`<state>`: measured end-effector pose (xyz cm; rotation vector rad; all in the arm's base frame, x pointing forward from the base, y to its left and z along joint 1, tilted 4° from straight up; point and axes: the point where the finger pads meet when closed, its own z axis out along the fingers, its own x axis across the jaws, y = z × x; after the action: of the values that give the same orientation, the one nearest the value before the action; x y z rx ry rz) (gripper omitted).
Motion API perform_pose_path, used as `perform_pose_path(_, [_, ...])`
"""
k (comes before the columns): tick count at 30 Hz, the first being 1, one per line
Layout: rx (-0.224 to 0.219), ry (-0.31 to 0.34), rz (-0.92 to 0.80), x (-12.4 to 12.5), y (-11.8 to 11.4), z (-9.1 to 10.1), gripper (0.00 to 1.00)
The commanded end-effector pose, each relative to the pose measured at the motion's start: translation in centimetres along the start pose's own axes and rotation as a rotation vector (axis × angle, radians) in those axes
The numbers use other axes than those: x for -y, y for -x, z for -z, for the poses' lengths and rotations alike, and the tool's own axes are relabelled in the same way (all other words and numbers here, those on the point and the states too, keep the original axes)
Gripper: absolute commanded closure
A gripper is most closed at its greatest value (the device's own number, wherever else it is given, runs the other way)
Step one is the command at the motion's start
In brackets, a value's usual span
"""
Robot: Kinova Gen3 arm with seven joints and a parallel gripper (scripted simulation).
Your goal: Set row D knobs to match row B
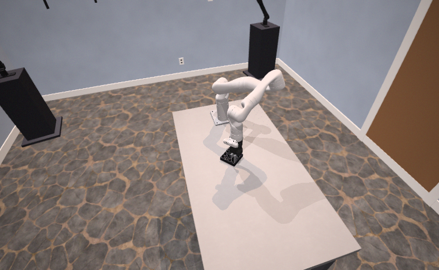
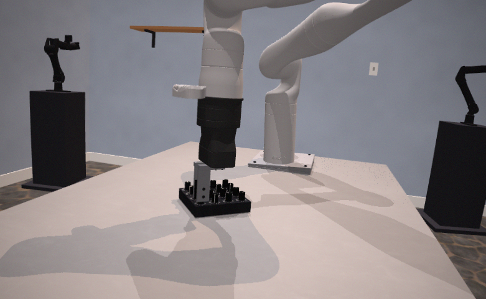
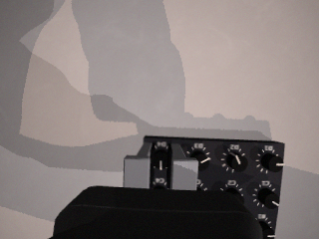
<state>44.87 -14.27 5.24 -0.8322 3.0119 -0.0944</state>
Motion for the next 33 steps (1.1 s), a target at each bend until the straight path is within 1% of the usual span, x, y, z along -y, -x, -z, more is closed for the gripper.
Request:
perform_pose_path(1, [0.002,-0.001,0.008,0.03,0.03,0.07,0.7])
perform_pose_path(33, [0.002,-0.001,0.035,0.03,0.03,0.07,0.7])
